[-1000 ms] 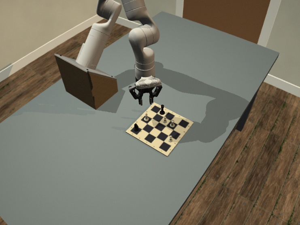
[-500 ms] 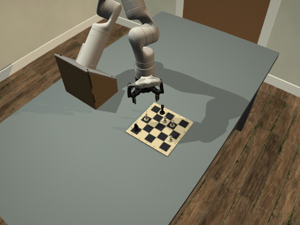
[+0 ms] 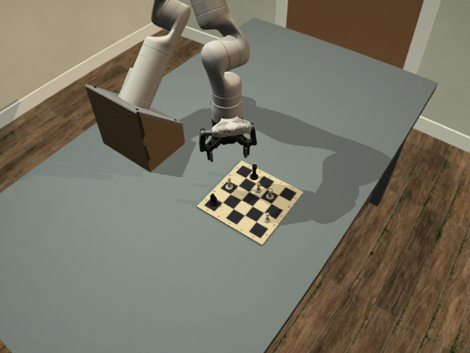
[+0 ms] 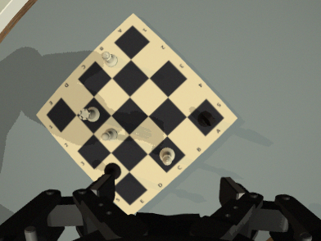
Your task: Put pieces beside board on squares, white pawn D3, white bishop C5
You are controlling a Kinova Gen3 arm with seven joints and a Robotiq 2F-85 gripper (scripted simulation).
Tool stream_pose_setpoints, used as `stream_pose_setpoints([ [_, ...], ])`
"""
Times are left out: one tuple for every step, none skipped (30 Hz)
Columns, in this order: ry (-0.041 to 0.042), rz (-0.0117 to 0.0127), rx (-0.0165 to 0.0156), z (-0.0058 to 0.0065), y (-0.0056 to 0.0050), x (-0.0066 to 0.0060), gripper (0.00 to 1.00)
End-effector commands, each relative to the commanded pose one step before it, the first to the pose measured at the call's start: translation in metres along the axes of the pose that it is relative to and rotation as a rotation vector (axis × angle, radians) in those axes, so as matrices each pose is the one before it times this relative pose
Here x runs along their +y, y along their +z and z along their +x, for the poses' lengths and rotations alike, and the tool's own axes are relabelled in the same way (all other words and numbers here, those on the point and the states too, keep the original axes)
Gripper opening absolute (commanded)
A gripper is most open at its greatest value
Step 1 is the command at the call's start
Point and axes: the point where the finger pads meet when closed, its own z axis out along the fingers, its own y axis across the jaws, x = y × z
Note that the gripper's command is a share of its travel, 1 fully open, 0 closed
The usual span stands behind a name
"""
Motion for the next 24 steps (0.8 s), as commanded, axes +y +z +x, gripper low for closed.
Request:
stream_pose_setpoints([
  [0.00148,0.00159,0.00817,0.00242,-0.00856,0.00003,1.00],
  [0.00000,0.00000,0.00000,0.00000,-0.00331,0.00000,1.00],
  [0.00000,0.00000,0.00000,0.00000,-0.00366,0.00000,1.00],
  [0.00000,0.00000,0.00000,0.00000,-0.00395,0.00000,1.00],
  [0.00000,0.00000,0.00000,0.00000,-0.00418,0.00000,1.00],
  [0.00000,0.00000,0.00000,0.00000,-0.00434,0.00000,1.00],
  [0.00000,0.00000,0.00000,0.00000,-0.00442,0.00000,1.00],
  [0.00000,0.00000,0.00000,0.00000,0.00000,0.00000,1.00],
  [0.00000,0.00000,0.00000,0.00000,0.00000,0.00000,1.00],
  [0.00000,0.00000,0.00000,0.00000,-0.00442,0.00000,1.00],
  [0.00000,0.00000,0.00000,0.00000,-0.00434,0.00000,1.00],
  [0.00000,0.00000,0.00000,0.00000,-0.00419,0.00000,1.00],
  [0.00000,0.00000,0.00000,0.00000,-0.00397,0.00000,1.00],
  [0.00000,0.00000,0.00000,0.00000,-0.00367,0.00000,1.00],
  [0.00000,0.00000,0.00000,0.00000,-0.00332,0.00000,1.00],
  [0.00000,0.00000,0.00000,0.00000,-0.00293,0.00000,1.00],
  [0.00000,0.00000,0.00000,0.00000,-0.00250,0.00000,1.00],
  [0.00000,0.00000,0.00000,0.00000,-0.00205,0.00000,1.00],
  [0.00000,0.00000,0.00000,0.00001,-0.00159,0.00000,1.00],
  [0.00000,0.00000,0.00000,0.00000,-0.00116,0.00000,1.00],
  [0.00000,0.00000,0.00000,0.00000,-0.00076,0.00000,1.00],
  [0.00000,0.00000,0.00000,0.00000,-0.00042,0.00000,1.00],
  [0.00000,0.00000,0.00000,0.00000,-0.00017,0.00000,1.00],
  [0.00000,0.00000,0.00000,0.00000,-0.00003,0.00000,1.00],
])
